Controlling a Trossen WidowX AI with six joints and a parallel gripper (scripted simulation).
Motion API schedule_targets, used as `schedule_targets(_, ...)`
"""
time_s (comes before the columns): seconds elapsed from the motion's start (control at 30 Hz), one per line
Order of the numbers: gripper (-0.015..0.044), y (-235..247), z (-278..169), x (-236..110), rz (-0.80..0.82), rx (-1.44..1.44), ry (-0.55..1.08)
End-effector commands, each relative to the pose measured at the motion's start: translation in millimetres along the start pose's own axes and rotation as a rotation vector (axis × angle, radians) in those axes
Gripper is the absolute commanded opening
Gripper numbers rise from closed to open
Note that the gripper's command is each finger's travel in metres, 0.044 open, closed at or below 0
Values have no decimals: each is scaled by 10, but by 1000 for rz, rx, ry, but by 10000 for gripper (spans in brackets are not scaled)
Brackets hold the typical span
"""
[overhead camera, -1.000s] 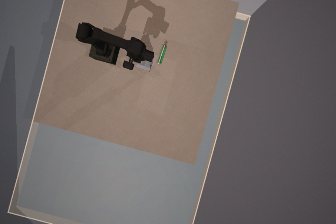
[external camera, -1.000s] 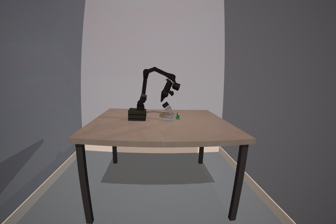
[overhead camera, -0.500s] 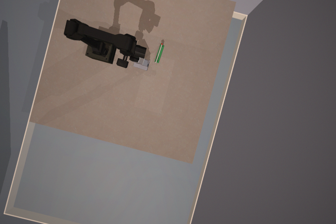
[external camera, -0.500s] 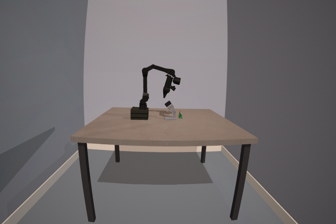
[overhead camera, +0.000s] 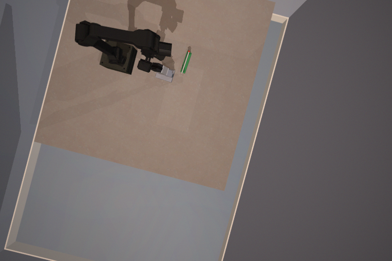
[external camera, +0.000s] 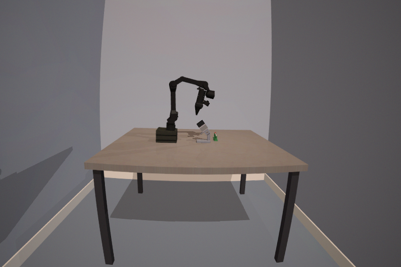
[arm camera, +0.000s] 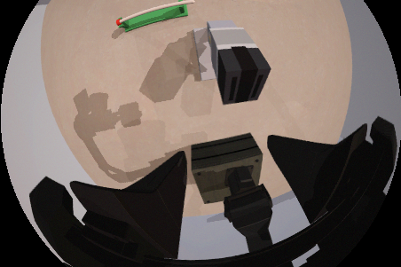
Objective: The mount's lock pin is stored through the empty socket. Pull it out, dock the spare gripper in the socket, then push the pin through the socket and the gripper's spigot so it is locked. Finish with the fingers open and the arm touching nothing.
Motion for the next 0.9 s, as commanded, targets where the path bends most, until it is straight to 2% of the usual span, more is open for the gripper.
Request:
schedule_targets(0.0,230,388,-83,-8,7,-11,5)
schedule_targets(0.07,180,590,-160,-5,11,-9,14)
schedule_targets(0.27,180,701,-93,-19,4,-74,-11)
schedule_targets(0.47,180,944,502,41,-106,-628,-84)
schedule_targets(0.67,180,1157,1120,212,-265,-1187,-89)
schedule_targets(0.87,180,1258,1470,362,-371,-1504,-50)
Point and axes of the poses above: the point midway between the two fingers, 35 mm back from their tips, its own x axis out along the fingers, its own y axis across the jaws, z = x × y, the point moved 8 cm from there along -x, back along the fingers, and after that the axes turned 10 degrees about x, right-handed, at the moved point
